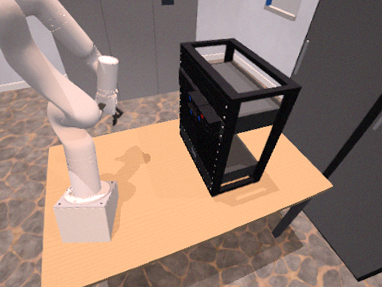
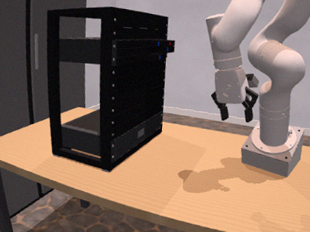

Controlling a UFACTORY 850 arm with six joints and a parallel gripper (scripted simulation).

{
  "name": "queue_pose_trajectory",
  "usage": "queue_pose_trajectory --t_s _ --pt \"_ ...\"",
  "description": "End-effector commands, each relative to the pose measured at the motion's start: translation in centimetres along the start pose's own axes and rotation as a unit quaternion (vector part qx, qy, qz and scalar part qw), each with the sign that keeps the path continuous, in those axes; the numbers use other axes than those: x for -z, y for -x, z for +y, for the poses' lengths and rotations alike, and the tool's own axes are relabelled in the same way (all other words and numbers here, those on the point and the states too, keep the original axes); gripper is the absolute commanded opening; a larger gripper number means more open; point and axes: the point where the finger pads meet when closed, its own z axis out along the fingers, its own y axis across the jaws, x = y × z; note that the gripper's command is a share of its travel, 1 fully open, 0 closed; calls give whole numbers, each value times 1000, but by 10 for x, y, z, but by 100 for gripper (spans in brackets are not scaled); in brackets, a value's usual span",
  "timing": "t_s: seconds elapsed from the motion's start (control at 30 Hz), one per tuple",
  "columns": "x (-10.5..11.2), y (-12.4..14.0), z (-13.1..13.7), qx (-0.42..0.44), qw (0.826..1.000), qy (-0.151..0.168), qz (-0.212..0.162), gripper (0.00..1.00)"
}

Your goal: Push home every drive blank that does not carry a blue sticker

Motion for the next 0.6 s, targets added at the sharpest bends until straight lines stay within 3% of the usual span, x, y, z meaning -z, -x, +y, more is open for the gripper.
queue_pose_trajectory --t_s 0.0,0.37,0.57 --pt "-1 -2 0 -47 999 11 1 100" --pt "-4 -6 0 -162 986 40 4 100" --pt "-5 -7 1 -245 968 61 6 100"
